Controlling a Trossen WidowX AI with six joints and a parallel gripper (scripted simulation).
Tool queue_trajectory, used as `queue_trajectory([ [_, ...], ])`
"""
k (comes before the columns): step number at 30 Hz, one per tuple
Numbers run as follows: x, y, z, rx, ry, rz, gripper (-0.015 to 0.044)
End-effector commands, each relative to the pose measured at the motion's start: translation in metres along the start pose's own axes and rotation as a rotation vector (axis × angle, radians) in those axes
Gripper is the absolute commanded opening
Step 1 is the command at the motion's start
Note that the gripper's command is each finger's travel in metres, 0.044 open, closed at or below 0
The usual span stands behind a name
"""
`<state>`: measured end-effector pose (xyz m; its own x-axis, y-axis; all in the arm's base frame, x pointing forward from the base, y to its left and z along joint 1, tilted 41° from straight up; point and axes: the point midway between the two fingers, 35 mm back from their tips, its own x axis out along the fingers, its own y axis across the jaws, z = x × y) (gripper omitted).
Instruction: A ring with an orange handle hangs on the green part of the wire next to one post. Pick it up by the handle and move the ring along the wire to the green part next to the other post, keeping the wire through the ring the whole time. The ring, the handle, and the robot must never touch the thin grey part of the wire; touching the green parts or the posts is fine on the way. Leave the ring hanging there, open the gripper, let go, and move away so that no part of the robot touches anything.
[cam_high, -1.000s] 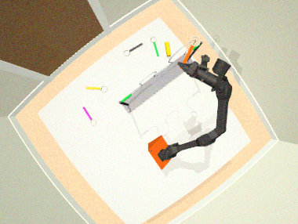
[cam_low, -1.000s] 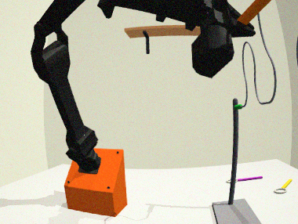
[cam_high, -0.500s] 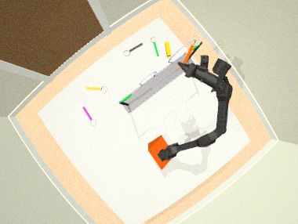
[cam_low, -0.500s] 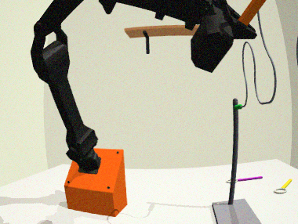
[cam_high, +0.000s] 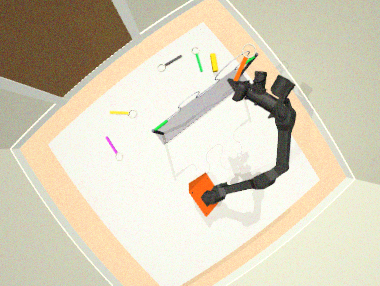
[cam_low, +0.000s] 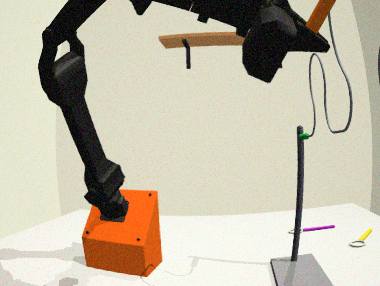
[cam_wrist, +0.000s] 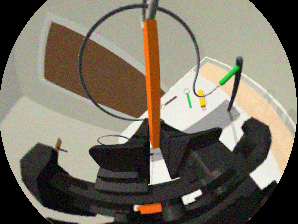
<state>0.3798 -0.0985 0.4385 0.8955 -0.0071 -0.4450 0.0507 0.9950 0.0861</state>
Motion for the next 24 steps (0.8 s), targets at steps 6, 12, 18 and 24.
queue_trajectory([
  [6, 0.001, -0.0034, -0.0016, -0.102, -0.006, -0.056, -0.015],
  [12, 0.0011, -0.0059, -0.0014, -0.169, -0.013, -0.093, -0.015],
  [18, 0.0013, -0.0084, -0.001, -0.237, -0.02, -0.13, -0.015],
  [24, 0.0013, -0.0108, -0.0005, -0.304, -0.028, -0.166, -0.015],
])
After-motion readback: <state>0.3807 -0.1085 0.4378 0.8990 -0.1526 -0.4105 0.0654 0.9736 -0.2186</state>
